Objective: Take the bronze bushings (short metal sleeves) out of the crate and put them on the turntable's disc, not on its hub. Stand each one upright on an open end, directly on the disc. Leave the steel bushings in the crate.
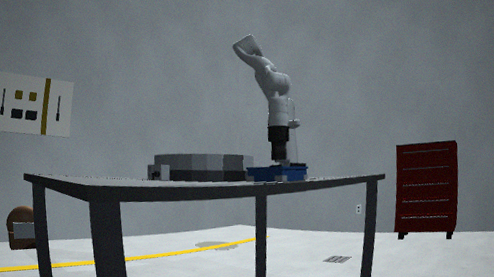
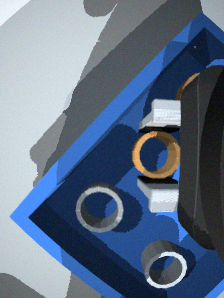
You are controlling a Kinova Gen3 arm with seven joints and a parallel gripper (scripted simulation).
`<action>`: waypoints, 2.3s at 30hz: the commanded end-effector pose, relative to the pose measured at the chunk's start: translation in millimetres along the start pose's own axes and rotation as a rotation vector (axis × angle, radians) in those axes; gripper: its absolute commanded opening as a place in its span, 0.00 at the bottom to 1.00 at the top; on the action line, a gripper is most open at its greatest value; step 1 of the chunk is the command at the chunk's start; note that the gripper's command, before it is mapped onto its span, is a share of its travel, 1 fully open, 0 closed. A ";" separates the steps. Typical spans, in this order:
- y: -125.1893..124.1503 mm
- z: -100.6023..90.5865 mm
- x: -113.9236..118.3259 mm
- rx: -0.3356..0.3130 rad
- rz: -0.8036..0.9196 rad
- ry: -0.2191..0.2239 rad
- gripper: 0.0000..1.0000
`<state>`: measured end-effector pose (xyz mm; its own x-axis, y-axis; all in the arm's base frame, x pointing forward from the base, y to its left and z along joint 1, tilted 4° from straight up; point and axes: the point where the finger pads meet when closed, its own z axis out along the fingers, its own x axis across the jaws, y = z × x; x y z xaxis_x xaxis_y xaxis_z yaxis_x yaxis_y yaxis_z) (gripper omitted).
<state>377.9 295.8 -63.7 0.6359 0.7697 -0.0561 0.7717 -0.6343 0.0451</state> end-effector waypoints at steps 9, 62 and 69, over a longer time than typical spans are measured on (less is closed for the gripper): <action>0.5 -38.5 3.0 -0.003 -0.005 0.008 0.00; -0.4 -125.4 0.4 0.000 -0.002 0.003 0.00; -0.4 -125.4 0.4 0.000 -0.002 0.003 0.00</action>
<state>376.9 305.8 58.5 0.6391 0.7671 -0.0549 0.7691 -0.6376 0.0446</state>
